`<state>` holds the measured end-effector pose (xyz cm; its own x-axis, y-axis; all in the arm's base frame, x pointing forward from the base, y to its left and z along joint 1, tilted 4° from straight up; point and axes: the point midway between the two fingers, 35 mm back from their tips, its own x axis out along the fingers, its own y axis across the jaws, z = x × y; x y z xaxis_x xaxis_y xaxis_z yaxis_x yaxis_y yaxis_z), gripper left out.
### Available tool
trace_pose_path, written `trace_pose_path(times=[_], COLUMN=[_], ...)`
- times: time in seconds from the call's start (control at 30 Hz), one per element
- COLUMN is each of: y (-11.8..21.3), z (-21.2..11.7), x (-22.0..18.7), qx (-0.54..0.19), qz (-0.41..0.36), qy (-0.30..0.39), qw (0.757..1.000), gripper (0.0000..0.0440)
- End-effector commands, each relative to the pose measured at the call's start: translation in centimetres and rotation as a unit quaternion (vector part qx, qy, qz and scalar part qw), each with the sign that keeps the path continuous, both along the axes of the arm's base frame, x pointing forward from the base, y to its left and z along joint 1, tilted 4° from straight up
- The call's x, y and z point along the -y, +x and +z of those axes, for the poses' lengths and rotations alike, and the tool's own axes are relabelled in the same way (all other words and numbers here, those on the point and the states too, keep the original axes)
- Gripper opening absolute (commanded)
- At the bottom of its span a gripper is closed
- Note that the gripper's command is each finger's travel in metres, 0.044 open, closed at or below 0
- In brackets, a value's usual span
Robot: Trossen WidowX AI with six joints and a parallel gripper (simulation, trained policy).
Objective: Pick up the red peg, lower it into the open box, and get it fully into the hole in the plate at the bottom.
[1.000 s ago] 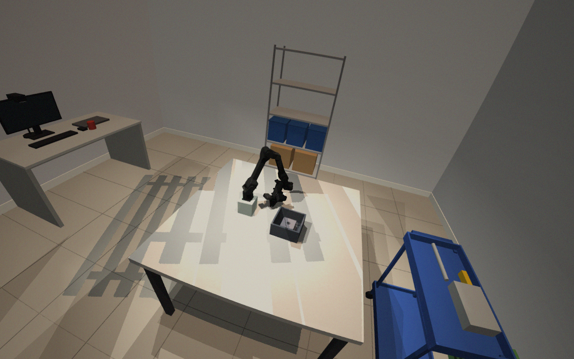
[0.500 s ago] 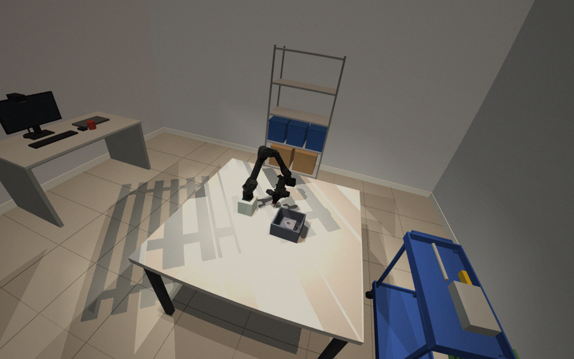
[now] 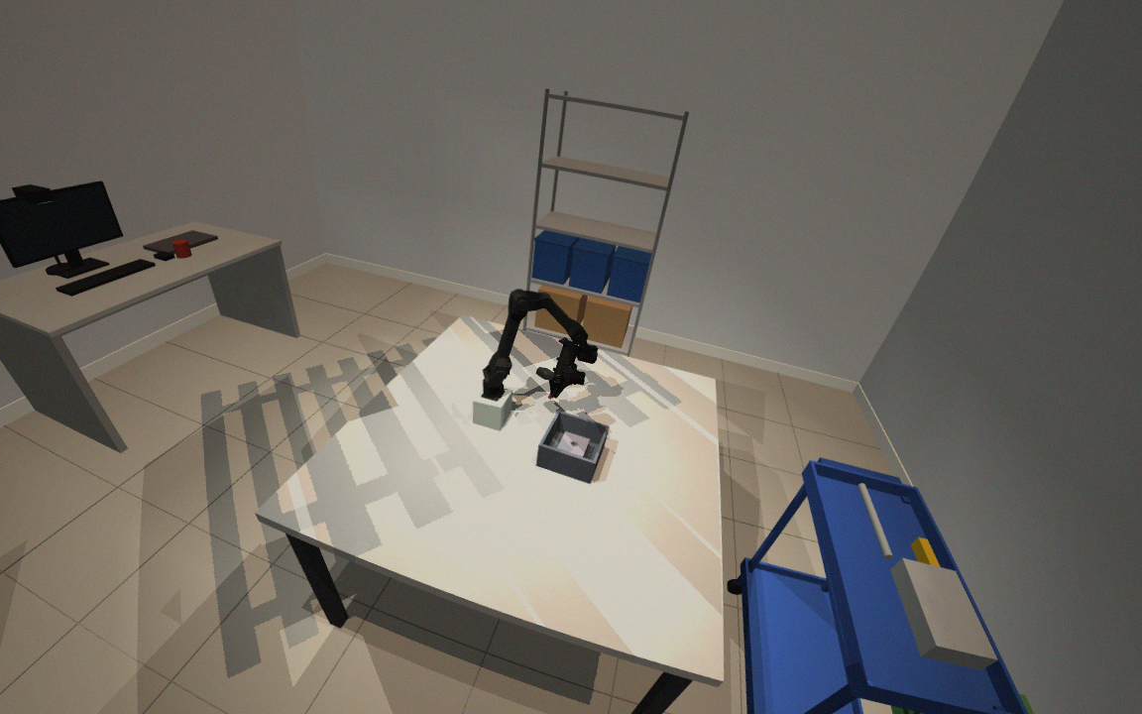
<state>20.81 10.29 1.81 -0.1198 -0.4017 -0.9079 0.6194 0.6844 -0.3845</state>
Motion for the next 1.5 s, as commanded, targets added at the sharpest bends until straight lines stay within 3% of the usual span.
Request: trace_pose_path(times=[0.0,0.73,1.47], y=[1.2,8.3,13.6], z=[1.2,3.7,0.2], x=[0.5,7.3,15.7], qx=[0.013,0.071,0.079], qz=[-0.012,-0.109,-0.117], qy=[-0.002,0.000,0.051], qw=[1.000,0.991,0.989], gripper=[0.0000,0.0000,0.0000])
